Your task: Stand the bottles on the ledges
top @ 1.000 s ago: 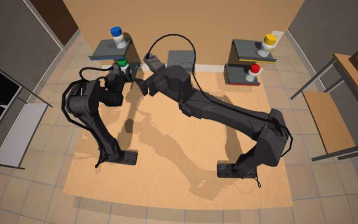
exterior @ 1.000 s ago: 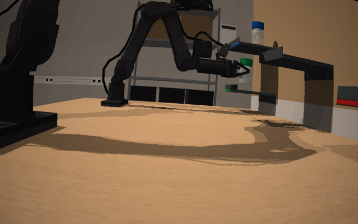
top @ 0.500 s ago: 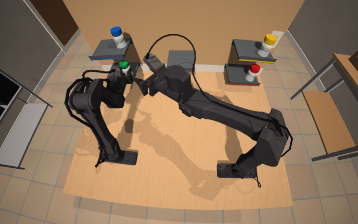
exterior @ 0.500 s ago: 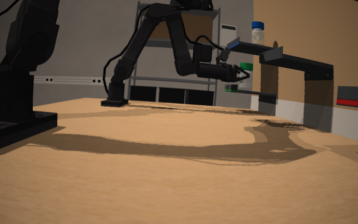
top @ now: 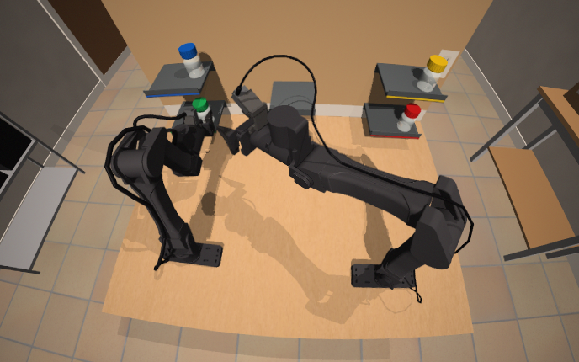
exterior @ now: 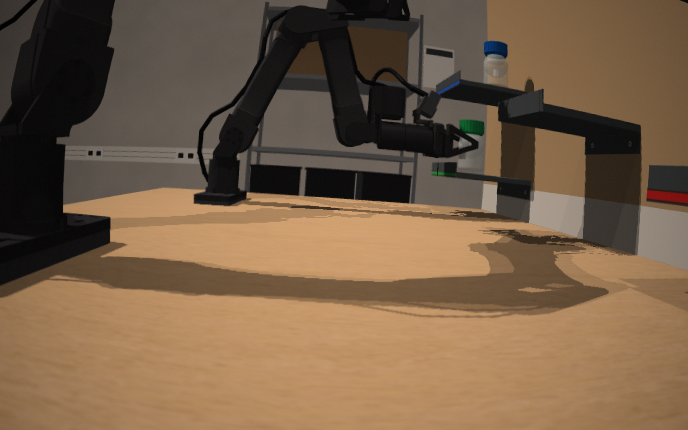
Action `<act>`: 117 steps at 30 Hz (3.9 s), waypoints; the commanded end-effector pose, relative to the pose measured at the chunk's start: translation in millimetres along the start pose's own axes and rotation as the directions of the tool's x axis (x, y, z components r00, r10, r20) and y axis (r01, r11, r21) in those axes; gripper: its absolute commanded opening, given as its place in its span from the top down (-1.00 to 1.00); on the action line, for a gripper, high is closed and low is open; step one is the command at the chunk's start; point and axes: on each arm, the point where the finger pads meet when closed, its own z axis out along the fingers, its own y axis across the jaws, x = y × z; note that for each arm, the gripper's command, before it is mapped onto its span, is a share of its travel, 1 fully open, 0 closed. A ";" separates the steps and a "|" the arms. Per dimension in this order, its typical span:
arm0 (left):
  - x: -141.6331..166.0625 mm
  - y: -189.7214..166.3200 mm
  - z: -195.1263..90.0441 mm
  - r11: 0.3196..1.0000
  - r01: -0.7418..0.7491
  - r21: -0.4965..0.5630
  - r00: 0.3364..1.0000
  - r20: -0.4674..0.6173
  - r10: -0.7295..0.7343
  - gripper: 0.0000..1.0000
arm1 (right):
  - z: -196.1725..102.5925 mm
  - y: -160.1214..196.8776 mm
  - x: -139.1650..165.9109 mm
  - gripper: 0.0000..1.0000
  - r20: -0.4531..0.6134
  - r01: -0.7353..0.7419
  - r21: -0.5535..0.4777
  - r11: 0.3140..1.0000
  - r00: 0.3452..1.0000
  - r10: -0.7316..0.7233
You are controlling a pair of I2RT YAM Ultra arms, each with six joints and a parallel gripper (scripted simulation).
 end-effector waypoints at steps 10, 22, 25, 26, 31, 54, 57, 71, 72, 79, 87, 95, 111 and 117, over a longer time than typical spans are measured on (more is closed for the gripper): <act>-13.3 -3.8 -3.7 1.000 -0.003 0.002 0.999 0.054 0.003 -0.44 | 2.1 4.5 -15.6 -0.76 0.035 0.007 -0.003 1.000 0.999 -0.007; -20.1 -1.4 -27.7 1.000 -0.003 -0.003 0.997 0.073 0.004 -0.44 | 2.1 4.5 -15.6 -0.76 0.035 0.007 -0.003 1.000 0.999 -0.007; -19.9 3.8 -33.5 1.000 0.002 -0.001 0.997 0.072 -0.002 -0.44 | 2.1 4.5 -15.6 -0.76 0.035 0.007 -0.003 1.000 0.999 -0.007; -19.8 4.1 -36.6 1.000 0.004 0.000 0.997 0.072 -0.004 -0.44 | 2.1 4.5 -15.6 -0.76 0.035 0.007 -0.003 1.000 0.999 -0.007; -18.7 4.2 -78.1 1.000 0.007 0.000 0.997 0.071 -0.007 -0.44 | 2.1 4.5 -15.6 -0.76 0.035 0.007 -0.003 1.000 0.999 -0.007; 16.1 3.1 -113.4 1.000 -0.006 -0.008 0.990 -0.142 0.005 -1.00 | 2.1 4.5 -15.6 -0.76 0.035 0.007 -0.003 1.000 0.999 -0.007; 13.2 5.8 -118.7 1.000 -0.008 -0.018 0.979 -0.202 0.005 -1.00 | 2.1 4.5 -15.6 -0.76 0.035 0.007 -0.003 1.000 0.999 -0.007; -51.8 10.2 -150.9 0.999 -0.029 -0.036 0.955 -0.295 0.017 -1.00 | 2.1 4.5 -15.6 -0.76 0.035 0.007 -0.003 1.000 0.999 -0.007; -59.9 10.5 -153.8 0.999 -0.031 -0.037 0.956 -0.293 0.019 -1.00 | 2.1 4.5 -15.6 -0.76 0.035 0.007 -0.003 1.000 0.999 -0.007; -94.1 11.8 -163.4 0.998 -0.039 -0.043 0.957 -0.291 0.025 -1.00 | 2.1 4.5 -15.6 -0.76 0.035 0.007 -0.003 1.000 0.999 -0.007; -113.5 12.8 -162.9 0.998 -0.038 -0.049 0.968 -0.250 0.025 -1.00 | 2.1 4.5 -15.6 -0.76 0.035 0.007 -0.003 1.000 0.999 -0.007; -113.5 12.3 -162.9 0.998 -0.037 -0.046 0.968 -0.250 0.025 -1.00 | 2.1 4.5 -15.6 -0.76 0.035 0.007 -0.003 1.000 0.999 -0.007; -105.1 9.2 -162.2 0.999 -0.032 -0.034 0.963 -0.270 0.022 -1.00 | 2.1 4.5 -15.6 -0.76 0.035 0.007 -0.003 1.000 0.999 -0.007; -105.1 9.2 -162.2 0.999 -0.032 -0.034 0.963 -0.270 0.022 -1.00 | 2.1 4.5 -15.6 -0.76 0.035 0.007 -0.003 1.000 0.999 -0.007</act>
